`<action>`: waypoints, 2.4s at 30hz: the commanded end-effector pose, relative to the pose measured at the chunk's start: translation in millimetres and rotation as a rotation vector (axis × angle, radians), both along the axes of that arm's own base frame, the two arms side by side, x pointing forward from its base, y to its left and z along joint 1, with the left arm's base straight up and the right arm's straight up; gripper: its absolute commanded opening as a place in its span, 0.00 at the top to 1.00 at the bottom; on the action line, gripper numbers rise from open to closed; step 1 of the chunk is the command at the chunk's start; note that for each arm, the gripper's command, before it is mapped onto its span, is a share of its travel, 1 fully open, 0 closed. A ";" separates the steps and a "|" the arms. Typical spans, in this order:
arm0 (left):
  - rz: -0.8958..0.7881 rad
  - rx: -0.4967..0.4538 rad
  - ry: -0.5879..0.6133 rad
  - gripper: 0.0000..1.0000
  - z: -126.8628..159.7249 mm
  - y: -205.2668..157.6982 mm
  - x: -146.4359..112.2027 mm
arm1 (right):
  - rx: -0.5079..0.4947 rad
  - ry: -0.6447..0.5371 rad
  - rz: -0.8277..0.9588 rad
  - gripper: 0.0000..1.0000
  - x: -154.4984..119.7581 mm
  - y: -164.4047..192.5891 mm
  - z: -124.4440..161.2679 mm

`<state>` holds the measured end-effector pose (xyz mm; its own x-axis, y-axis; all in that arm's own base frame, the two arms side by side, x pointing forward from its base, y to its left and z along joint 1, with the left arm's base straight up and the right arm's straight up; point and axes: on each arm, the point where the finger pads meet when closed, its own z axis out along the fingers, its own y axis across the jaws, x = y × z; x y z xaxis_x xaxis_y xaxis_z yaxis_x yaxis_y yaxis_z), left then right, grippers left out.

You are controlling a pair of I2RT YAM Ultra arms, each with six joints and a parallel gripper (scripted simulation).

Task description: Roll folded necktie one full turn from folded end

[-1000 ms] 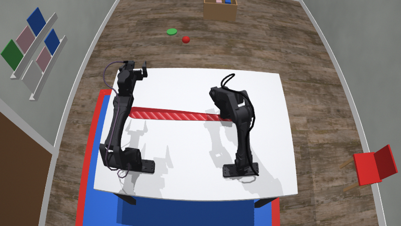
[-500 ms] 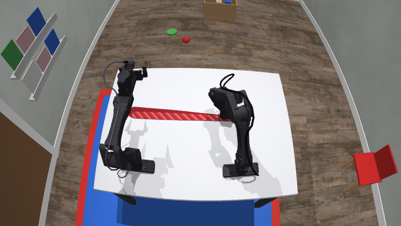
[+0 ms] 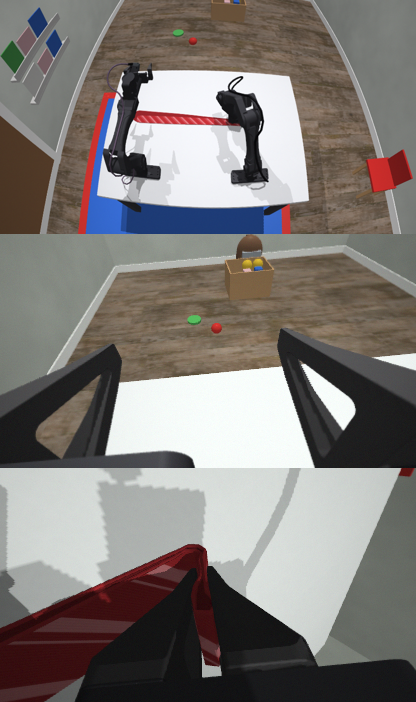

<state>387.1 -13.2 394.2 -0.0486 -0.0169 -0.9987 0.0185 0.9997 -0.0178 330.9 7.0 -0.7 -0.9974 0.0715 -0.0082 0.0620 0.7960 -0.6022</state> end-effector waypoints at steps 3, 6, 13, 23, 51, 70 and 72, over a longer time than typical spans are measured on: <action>0.001 -0.014 -0.045 0.00 20.7 2.6 -4.0 | -0.013 -0.028 -0.003 0.92 8.7 0.7 9.0; 0.001 -0.014 -0.045 0.00 20.7 2.6 -4.0 | -0.013 -0.028 -0.003 0.91 8.7 0.7 9.3; 0.001 -0.014 -0.045 0.00 20.7 2.6 -4.0 | -0.013 -0.028 -0.003 0.90 8.7 1.7 10.7; 0.001 -0.014 -0.045 0.00 20.7 2.6 -4.0 | -0.013 -0.028 -0.003 0.90 9.0 5.2 15.1; 0.001 -0.014 -0.045 0.00 20.7 2.6 -4.0 | -0.013 -0.028 -0.003 0.90 9.6 13.4 21.0; 0.001 -0.014 -0.045 0.00 20.7 2.6 -4.0 | -0.013 -0.028 -0.003 0.90 9.9 18.6 16.2; 0.001 -0.014 -0.045 0.00 20.7 2.6 -4.0 | -0.013 -0.028 -0.003 0.90 10.0 19.2 15.5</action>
<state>387.1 -13.2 394.2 -0.0486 -0.0170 -0.9987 0.0186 0.9997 -0.0179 332.0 19.8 7.1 -0.9971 0.0761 -0.0049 0.0631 0.7878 -0.6127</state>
